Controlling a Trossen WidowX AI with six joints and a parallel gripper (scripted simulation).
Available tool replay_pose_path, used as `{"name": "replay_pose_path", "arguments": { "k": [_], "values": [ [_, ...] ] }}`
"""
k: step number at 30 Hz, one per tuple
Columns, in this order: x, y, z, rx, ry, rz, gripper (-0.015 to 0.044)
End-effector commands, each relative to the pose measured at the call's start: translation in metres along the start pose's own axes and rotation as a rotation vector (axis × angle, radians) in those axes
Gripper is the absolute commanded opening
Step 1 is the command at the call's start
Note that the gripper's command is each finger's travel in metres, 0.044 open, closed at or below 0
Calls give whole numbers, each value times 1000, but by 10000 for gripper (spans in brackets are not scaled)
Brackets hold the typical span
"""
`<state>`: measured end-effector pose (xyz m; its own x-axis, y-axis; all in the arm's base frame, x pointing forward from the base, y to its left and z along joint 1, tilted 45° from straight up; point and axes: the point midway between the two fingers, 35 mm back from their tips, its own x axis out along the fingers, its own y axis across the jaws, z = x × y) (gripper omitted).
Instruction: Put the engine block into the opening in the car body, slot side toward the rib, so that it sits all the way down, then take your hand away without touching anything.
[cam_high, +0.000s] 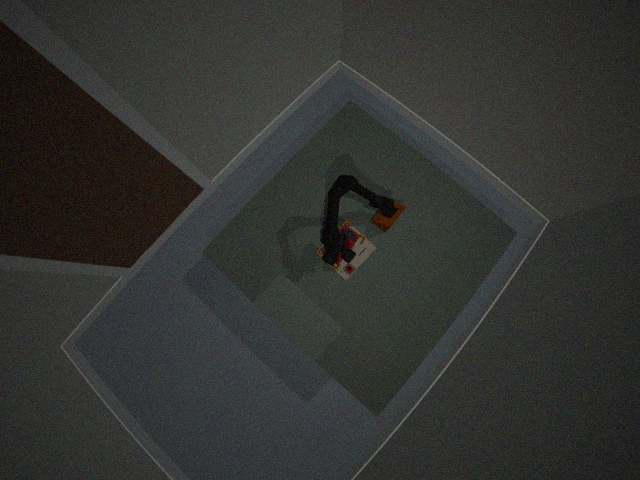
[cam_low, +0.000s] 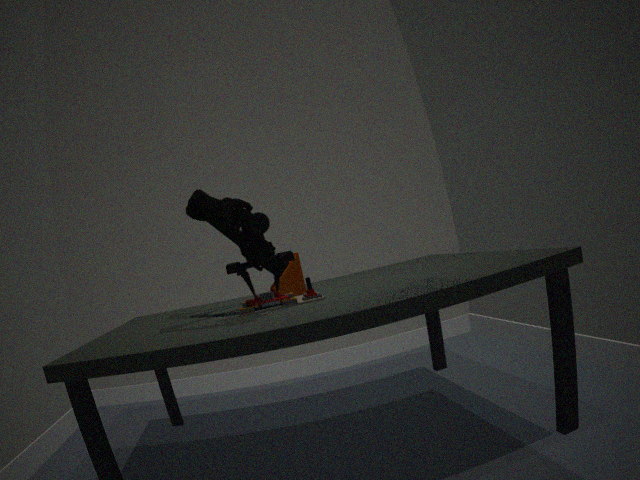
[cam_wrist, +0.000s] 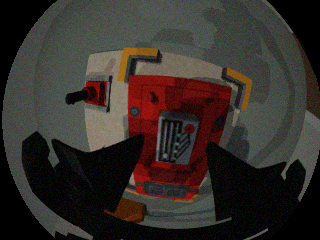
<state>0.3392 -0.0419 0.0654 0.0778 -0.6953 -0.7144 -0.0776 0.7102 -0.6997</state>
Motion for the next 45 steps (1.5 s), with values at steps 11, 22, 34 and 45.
{"name": "replay_pose_path", "arguments": {
  "k": [11, 22, 34, 45],
  "values": [
    [0, 0, 0, 0, 0, -1, 440],
    [-14, 1, -1, -3, 1, -3, 387],
    [-14, 1, -1, -3, 1, -3, 72],
    [-14, 1, -1, -3, 1, -3, 0]
  ]
}}
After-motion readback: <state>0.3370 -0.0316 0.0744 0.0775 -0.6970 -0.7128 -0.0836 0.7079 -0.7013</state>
